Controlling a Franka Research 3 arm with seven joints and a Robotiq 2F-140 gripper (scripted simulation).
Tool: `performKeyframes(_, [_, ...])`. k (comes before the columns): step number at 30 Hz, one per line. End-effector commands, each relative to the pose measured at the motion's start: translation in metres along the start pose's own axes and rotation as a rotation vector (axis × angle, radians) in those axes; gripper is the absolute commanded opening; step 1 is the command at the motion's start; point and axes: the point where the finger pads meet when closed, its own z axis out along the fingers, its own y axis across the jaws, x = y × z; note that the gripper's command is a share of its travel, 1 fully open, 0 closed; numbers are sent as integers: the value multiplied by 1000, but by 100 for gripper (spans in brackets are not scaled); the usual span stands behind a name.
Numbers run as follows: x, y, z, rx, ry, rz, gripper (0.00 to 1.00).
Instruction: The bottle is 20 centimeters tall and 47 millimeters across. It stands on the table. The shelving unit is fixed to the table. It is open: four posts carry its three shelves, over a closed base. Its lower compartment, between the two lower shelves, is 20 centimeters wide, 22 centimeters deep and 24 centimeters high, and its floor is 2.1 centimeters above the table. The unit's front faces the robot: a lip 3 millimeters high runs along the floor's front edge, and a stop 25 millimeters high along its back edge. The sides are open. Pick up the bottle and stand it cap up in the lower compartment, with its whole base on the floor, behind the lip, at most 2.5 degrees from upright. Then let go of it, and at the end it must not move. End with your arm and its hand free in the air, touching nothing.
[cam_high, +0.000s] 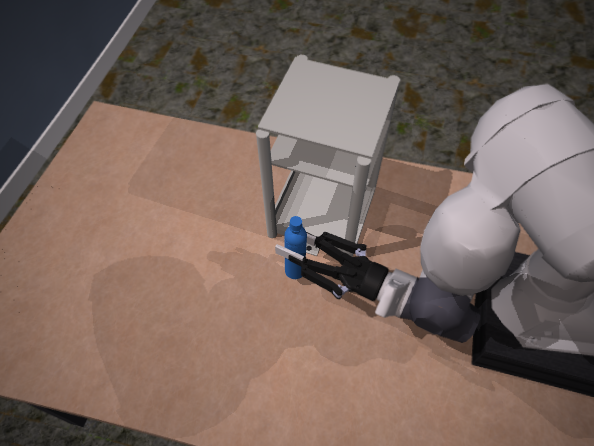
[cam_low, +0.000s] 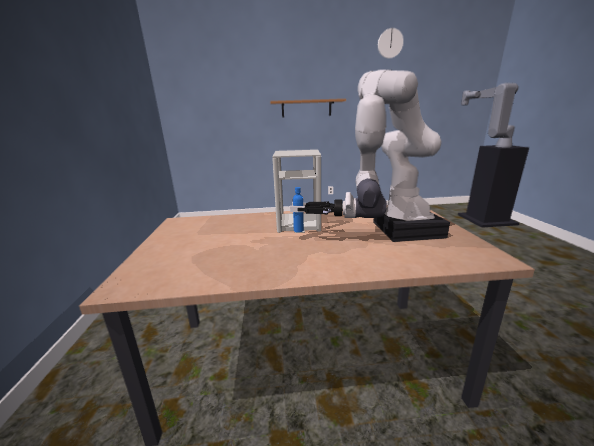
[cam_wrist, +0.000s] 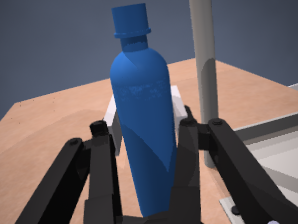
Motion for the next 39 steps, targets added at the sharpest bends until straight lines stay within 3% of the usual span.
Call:
performKeyframes(1, [1, 6, 2, -45, 3, -30, 0])
performKeyframes(3, [1, 6, 2, -45, 3, -30, 0])
performKeyframes(11, [1, 6, 1, -189, 4, -30, 0])
performKeyframes(20, [1, 6, 2, -220, 6, -30, 0])
performKeyframes(28, [1, 6, 1, -363, 7, -29, 0])
performKeyframes(37, [1, 6, 1, -394, 8, -29, 0])
performKeyframes(39, [2, 6, 2, -428, 11, -30, 0])
